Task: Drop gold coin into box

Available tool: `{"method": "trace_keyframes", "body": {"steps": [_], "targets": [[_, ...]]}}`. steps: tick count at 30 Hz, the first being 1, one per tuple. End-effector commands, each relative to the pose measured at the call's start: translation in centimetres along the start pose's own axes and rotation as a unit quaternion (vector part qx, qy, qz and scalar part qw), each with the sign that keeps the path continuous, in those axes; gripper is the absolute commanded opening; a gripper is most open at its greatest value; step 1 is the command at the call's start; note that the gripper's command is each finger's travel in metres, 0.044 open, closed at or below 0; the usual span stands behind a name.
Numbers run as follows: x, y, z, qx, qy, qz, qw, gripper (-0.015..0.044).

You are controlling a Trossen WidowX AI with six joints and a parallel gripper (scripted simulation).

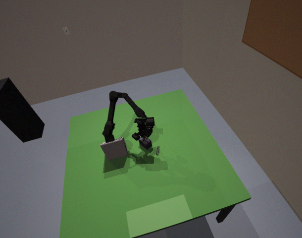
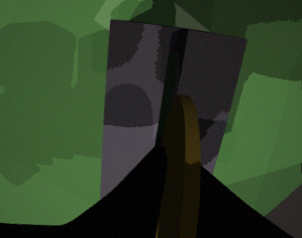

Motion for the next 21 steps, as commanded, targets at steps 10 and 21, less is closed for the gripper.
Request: {"method": "trace_keyframes", "body": {"steps": [10, 21], "targets": [[-0.11, 0.10, -0.66, 0.001, -0.001, -0.003, 1.000, 0.0000], [0.00, 0.07, -1.23, 0.001, -0.001, -0.002, 1.000, 0.0000]]}}
Point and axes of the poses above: the point midway between the two fingers, 35 mm back from their tips, its own z axis back along the fingers, its own x axis across the jaws, y = z × x, the point moved 10 cm from there along z, back along the fingers, and after that the axes turned 11 degrees about -z, right-handed, at the moved point
